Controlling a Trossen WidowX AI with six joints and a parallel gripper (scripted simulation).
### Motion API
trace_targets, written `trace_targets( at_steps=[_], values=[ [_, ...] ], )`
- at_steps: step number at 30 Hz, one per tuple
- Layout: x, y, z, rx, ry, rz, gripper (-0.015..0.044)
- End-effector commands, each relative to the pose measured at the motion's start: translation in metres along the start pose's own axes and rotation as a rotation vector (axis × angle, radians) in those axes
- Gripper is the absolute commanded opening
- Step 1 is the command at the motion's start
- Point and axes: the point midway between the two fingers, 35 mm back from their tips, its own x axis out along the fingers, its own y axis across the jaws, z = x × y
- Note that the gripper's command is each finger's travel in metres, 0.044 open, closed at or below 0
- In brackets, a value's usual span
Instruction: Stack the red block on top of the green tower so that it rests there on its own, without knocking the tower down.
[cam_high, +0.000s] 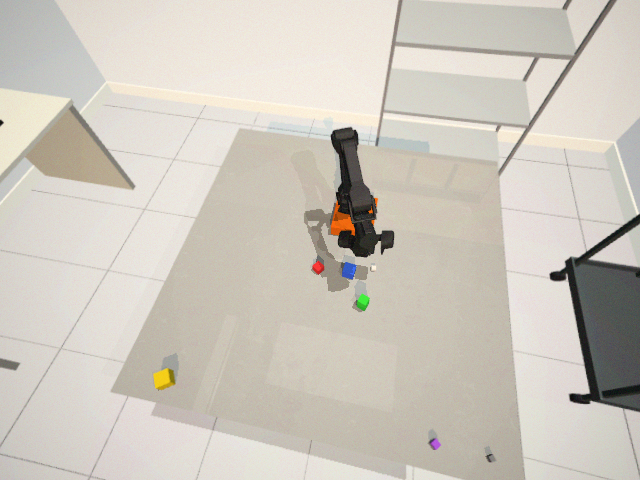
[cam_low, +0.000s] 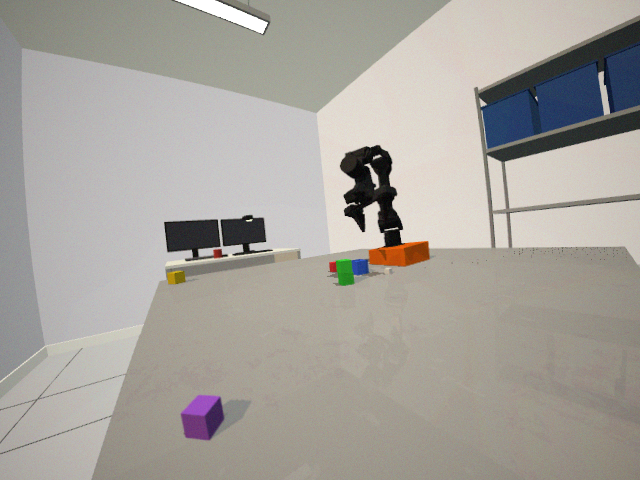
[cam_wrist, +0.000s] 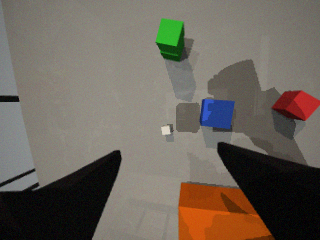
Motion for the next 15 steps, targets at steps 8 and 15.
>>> trace_targets(
  at_steps=[8,15],
  values=[
    [0.004,-0.081,0.031,0.29,-0.013,-0.148,0.044],
    [0.006,-0.137,0.035,0.464,0.005,-0.231,0.044]
  ],
)
